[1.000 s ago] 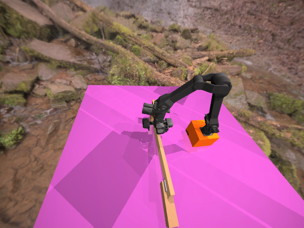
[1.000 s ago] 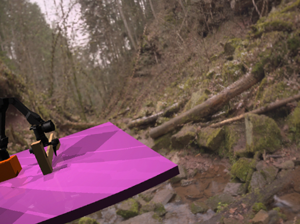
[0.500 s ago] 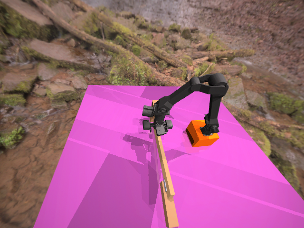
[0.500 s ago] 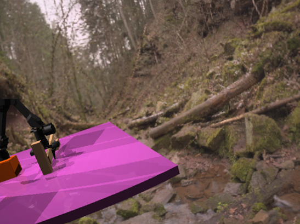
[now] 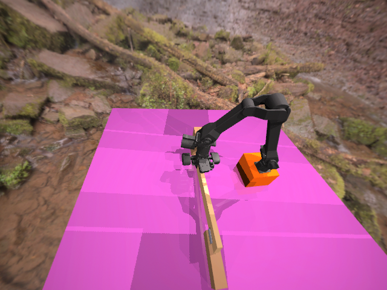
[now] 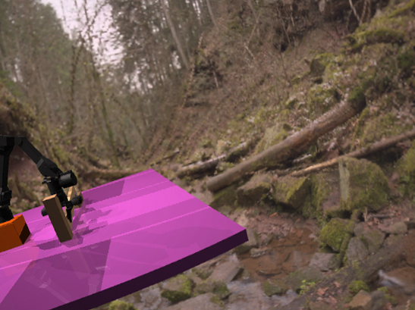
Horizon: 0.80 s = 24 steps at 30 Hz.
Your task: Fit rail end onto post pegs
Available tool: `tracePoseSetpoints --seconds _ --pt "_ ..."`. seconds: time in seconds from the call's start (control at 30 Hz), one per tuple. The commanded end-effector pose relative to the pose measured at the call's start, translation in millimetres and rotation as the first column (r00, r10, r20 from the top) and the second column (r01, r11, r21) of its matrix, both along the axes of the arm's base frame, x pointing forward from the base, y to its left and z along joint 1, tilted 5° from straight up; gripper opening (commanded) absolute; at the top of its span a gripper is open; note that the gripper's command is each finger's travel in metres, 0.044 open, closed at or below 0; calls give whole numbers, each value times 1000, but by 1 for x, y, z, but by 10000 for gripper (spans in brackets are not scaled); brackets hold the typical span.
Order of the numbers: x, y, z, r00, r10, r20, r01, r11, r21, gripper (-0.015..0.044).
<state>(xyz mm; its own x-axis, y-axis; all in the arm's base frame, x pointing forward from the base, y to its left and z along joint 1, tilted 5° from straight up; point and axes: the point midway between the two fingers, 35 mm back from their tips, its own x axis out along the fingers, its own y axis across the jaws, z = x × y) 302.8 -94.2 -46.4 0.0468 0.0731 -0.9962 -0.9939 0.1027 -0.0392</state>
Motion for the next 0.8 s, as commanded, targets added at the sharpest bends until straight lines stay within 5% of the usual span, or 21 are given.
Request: tracePoseSetpoints --seconds 0.0,0.77 --pt "0 -1 -1 1000 -1 0 1 1000 -5 0" --pt "0 0 6 1000 -1 0 1 1000 -5 0"
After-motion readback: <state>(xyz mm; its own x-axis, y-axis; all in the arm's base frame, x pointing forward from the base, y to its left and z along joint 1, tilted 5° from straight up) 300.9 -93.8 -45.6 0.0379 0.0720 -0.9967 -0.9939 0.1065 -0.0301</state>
